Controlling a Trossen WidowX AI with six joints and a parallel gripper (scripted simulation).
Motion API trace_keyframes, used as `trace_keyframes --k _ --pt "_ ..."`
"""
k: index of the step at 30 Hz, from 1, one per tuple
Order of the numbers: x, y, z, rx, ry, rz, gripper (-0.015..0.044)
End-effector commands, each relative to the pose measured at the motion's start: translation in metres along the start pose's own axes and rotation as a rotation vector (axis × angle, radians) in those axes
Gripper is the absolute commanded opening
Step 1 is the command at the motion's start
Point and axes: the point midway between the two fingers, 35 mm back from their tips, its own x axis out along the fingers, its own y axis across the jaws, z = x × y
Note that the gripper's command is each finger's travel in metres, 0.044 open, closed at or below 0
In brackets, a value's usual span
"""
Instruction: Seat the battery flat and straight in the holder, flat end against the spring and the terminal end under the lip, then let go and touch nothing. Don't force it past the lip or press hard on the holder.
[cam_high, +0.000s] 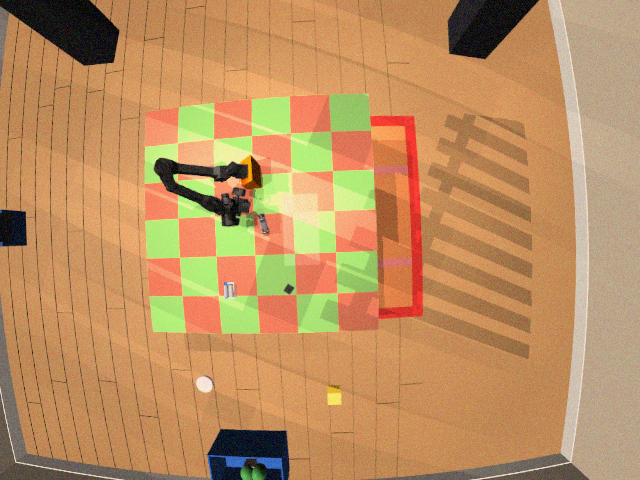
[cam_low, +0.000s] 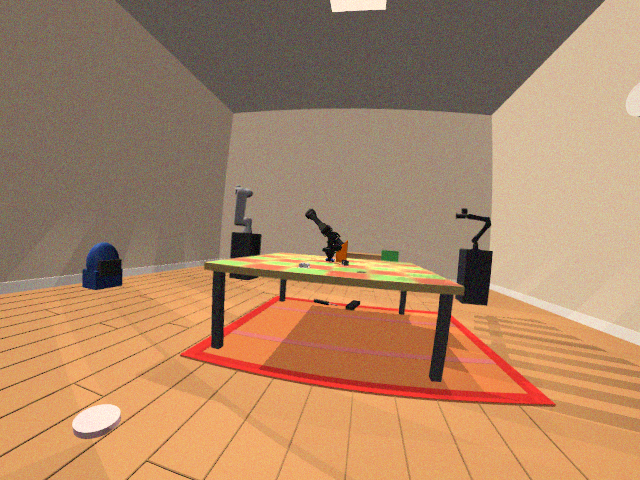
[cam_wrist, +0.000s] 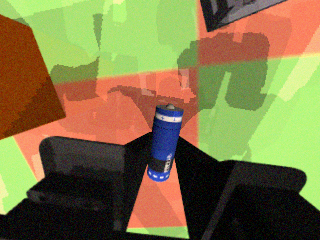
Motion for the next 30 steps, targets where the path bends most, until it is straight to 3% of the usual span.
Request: trace_keyframes --k 1,11,30 --pt "-0.018 -0.004 0.002 0.007 -0.008 -0.009 0.008" --pt "-0.045 -0.005 0.002 0.031 -0.003 -0.011 0.008" --pt "-0.068 -0.052 0.085 0.73 -0.021 -0.006 0.008"
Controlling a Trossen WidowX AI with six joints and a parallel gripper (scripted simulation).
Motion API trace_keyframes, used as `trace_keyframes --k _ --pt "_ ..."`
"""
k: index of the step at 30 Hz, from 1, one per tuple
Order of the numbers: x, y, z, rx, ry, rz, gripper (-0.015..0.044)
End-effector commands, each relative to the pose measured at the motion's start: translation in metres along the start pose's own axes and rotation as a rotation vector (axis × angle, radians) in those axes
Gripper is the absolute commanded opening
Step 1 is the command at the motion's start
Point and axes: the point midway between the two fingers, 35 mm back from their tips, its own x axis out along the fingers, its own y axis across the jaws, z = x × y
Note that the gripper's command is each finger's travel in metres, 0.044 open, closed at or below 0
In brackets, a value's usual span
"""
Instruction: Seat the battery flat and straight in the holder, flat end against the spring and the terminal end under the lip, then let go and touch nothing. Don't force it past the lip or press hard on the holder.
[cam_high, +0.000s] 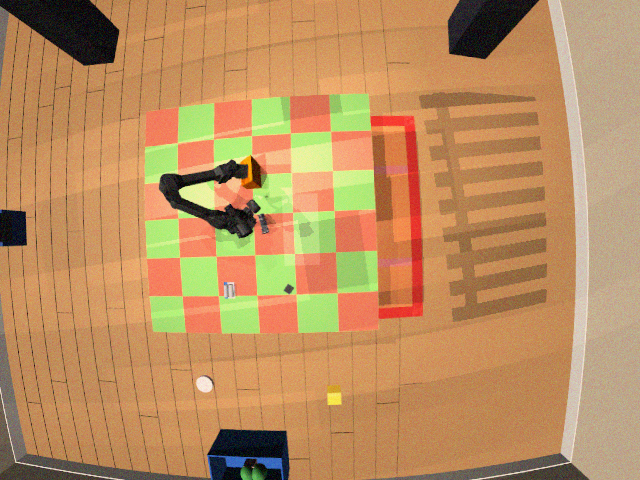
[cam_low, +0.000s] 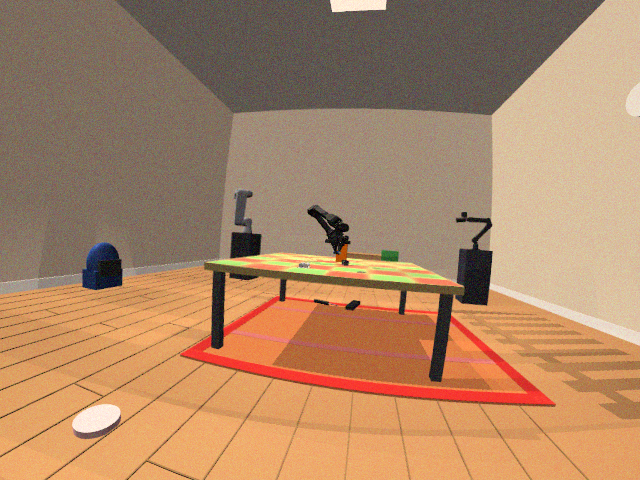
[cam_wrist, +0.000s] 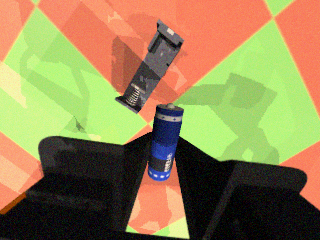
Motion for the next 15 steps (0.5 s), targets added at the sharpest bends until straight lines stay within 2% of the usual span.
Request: trace_keyframes --k 1,9,15 --pt "-0.005 0.007 0.022 0.151 -0.005 0.003 0.008" --pt "-0.008 0.027 0.062 0.447 -0.004 0.001 0.008" --pt "-0.008 0.029 0.064 0.474 -0.003 -0.004 0.008"
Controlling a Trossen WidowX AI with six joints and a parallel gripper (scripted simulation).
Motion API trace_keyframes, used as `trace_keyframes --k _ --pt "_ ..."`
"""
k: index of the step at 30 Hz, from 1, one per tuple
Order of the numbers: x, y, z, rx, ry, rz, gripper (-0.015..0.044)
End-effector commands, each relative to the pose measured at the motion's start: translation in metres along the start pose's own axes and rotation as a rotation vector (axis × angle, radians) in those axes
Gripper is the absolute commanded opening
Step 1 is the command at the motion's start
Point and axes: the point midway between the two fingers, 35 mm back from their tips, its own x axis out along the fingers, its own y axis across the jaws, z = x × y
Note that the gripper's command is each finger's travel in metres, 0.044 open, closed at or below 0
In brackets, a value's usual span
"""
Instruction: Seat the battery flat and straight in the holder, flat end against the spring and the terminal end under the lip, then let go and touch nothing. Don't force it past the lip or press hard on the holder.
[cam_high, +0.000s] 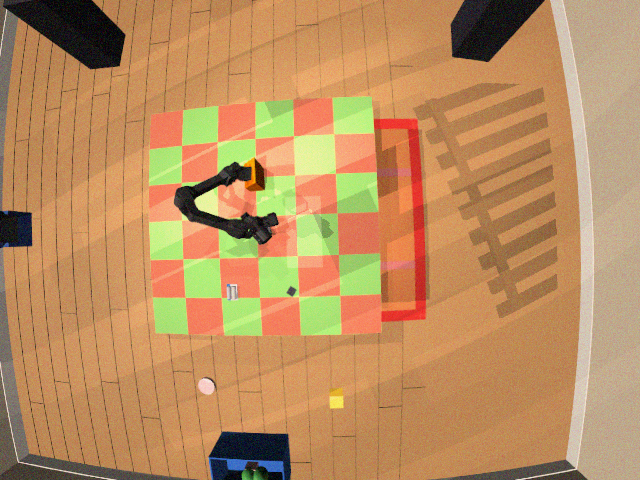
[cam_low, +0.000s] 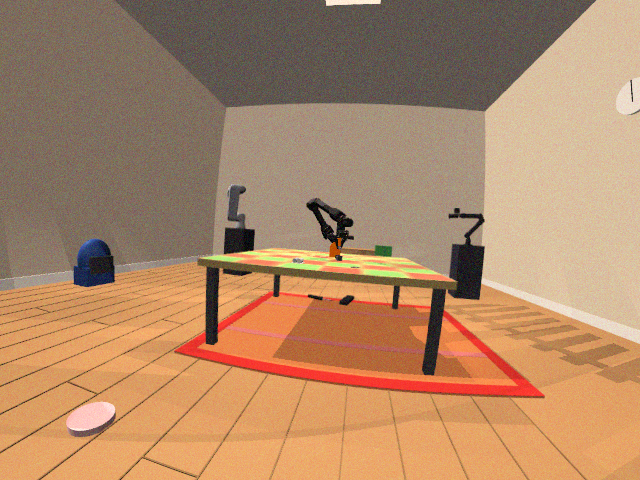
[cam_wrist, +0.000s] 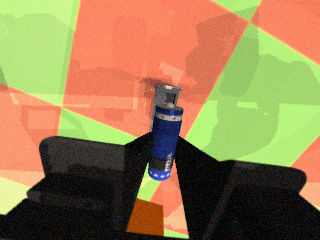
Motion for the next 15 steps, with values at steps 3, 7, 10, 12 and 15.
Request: trace_keyframes --k 3,7,10,12,15 --pt "0.0 0.002 0.003 0.031 -0.01 0.003 0.008" --pt "0.008 0.004 0.005 0.029 -0.055 0.013 0.008" --pt "0.014 0.005 0.007 0.026 -0.09 0.018 0.008" --pt "0.018 0.005 0.008 0.024 -0.112 0.021 0.008" --pt "0.023 0.005 0.008 0.021 -0.146 0.025 0.008"
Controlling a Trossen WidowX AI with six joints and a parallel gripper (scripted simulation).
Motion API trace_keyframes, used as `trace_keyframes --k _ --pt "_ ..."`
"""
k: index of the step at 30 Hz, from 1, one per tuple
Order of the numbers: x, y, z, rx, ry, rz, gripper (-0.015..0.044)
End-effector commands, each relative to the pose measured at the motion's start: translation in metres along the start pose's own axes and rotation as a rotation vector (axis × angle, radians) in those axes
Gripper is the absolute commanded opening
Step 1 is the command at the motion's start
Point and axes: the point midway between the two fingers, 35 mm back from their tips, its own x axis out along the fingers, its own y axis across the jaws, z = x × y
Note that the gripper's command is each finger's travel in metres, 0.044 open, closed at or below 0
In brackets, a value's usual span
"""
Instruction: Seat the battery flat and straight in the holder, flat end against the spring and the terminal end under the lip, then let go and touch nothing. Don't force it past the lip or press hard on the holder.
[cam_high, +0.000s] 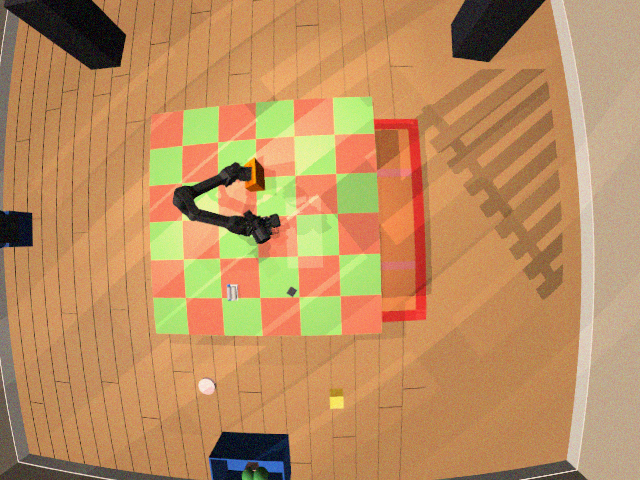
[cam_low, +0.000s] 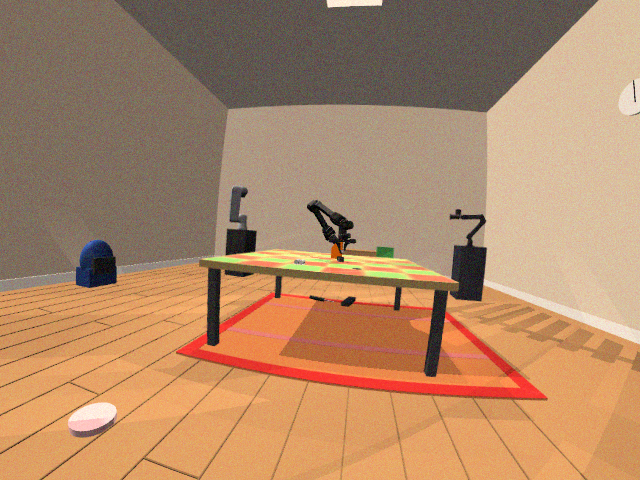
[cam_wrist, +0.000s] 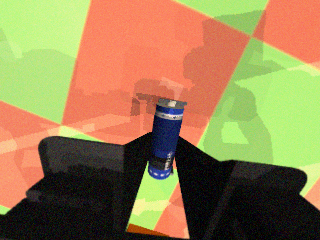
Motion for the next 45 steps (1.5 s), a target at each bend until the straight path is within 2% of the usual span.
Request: trace_keyframes --k 1,11,45 --pt "0.007 -0.001 -0.001 -0.007 -0.044 0.0 0.008" --pt "0.02 -0.006 -0.002 -0.014 -0.142 0.008 0.008" --pt "0.035 -0.002 -0.008 -0.023 -0.305 0.033 0.008"
